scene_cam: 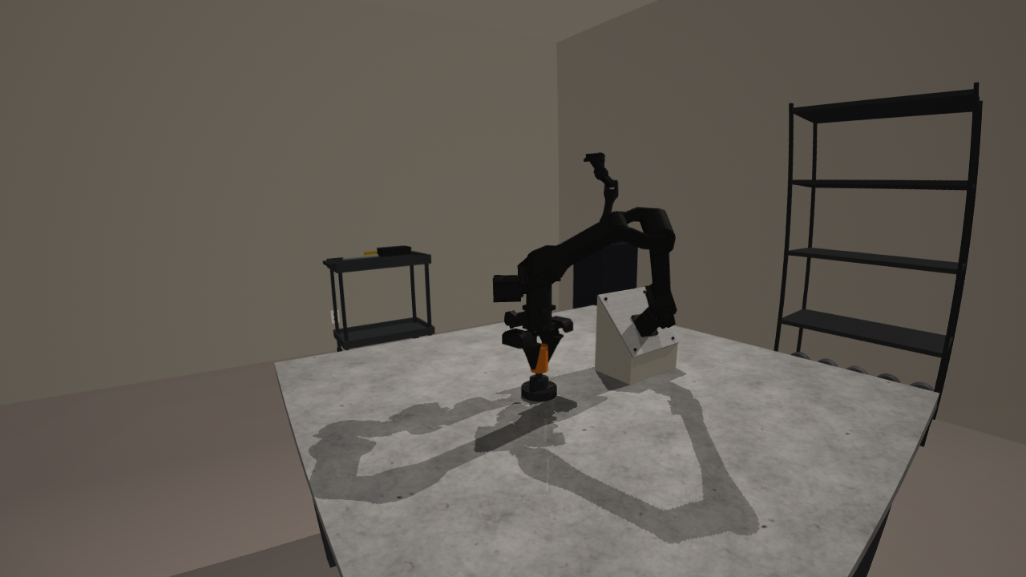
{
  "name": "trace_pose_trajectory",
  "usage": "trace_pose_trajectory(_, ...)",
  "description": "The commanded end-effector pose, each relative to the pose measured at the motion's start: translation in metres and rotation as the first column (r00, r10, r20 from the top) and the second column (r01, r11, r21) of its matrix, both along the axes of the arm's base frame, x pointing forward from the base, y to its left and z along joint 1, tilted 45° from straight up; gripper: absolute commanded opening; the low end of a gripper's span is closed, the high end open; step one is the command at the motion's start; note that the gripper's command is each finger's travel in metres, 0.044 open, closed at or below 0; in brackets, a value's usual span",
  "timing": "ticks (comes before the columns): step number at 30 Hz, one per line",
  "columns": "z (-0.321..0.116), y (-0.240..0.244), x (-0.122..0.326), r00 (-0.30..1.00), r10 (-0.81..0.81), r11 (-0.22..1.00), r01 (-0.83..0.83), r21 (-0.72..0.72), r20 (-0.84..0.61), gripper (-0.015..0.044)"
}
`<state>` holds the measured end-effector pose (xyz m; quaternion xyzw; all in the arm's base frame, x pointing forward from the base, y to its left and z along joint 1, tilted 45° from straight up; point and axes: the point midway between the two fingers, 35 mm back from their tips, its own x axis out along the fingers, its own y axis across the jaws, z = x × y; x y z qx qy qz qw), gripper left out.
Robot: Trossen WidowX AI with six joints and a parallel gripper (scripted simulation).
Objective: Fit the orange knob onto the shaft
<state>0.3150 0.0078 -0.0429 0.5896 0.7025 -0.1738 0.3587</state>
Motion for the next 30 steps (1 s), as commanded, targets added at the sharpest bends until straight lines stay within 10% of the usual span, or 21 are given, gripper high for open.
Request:
trace_pose_trajectory(1,0.0021,-0.0006,0.0016,1.000,-0.004,1.000,0.004,-0.001,0.001,0.0000)
trace_pose_trajectory(30,0.0020,-0.0030,0.0012,0.980,-0.145,0.989,0.144,-0.021,-0.137,0.0000)
